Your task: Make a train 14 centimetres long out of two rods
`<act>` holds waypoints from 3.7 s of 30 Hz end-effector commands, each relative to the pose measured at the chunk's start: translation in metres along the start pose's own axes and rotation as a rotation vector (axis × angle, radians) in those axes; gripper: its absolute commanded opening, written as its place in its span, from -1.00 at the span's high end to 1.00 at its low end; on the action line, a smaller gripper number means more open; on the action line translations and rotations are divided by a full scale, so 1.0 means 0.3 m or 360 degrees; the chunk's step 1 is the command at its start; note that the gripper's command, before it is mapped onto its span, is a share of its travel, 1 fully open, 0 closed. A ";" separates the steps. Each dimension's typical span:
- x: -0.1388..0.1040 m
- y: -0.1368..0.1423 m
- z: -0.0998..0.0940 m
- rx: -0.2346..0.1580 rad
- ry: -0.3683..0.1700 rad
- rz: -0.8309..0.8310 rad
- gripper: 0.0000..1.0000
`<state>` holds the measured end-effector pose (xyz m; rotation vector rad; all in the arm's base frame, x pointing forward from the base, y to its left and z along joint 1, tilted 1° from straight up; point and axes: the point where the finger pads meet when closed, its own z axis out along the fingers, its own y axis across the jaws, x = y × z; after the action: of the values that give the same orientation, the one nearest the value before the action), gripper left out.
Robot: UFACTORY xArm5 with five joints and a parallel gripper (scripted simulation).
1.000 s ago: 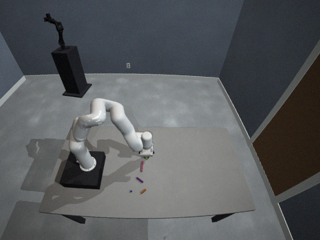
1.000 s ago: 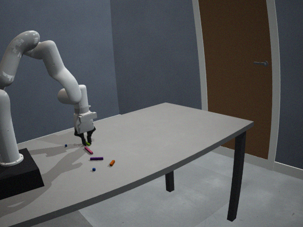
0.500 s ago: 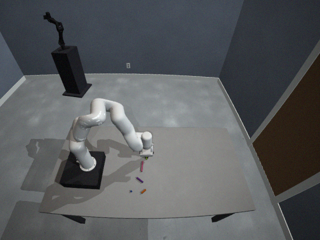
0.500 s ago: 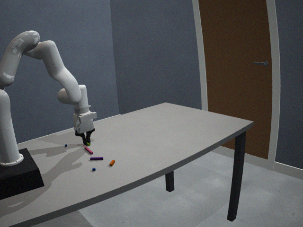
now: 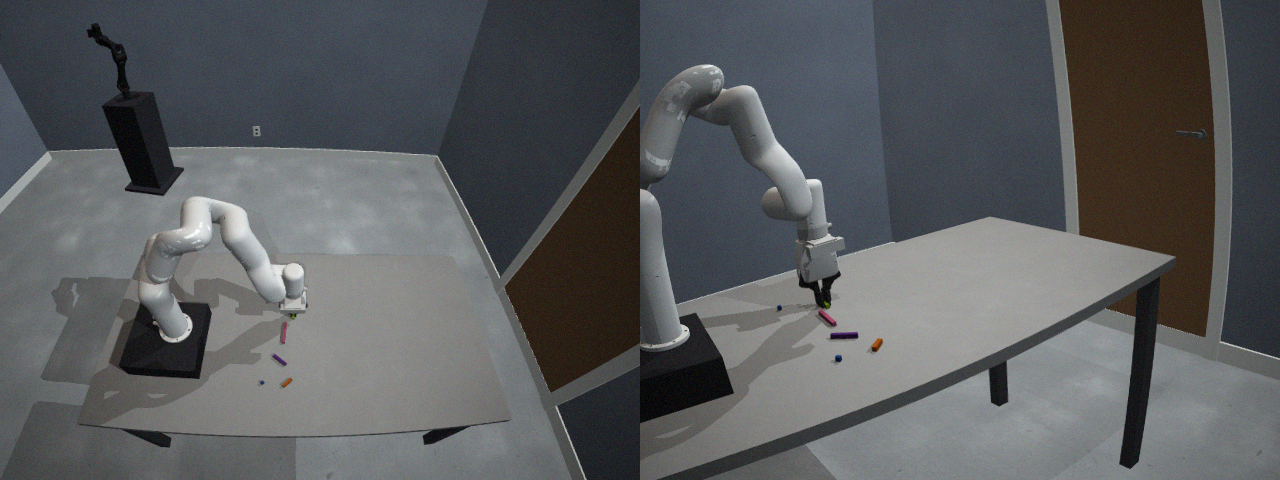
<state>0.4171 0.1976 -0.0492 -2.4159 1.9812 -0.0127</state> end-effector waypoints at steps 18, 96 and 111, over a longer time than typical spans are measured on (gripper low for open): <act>-0.001 -0.004 -0.163 0.0006 -0.0001 0.0000 0.92; 0.383 0.272 -0.105 0.0008 0.0007 0.0132 0.92; 0.384 0.272 -0.047 0.0008 0.0007 0.0132 0.92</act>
<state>0.3583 0.0683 -0.0371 -2.3323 2.0806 -0.0193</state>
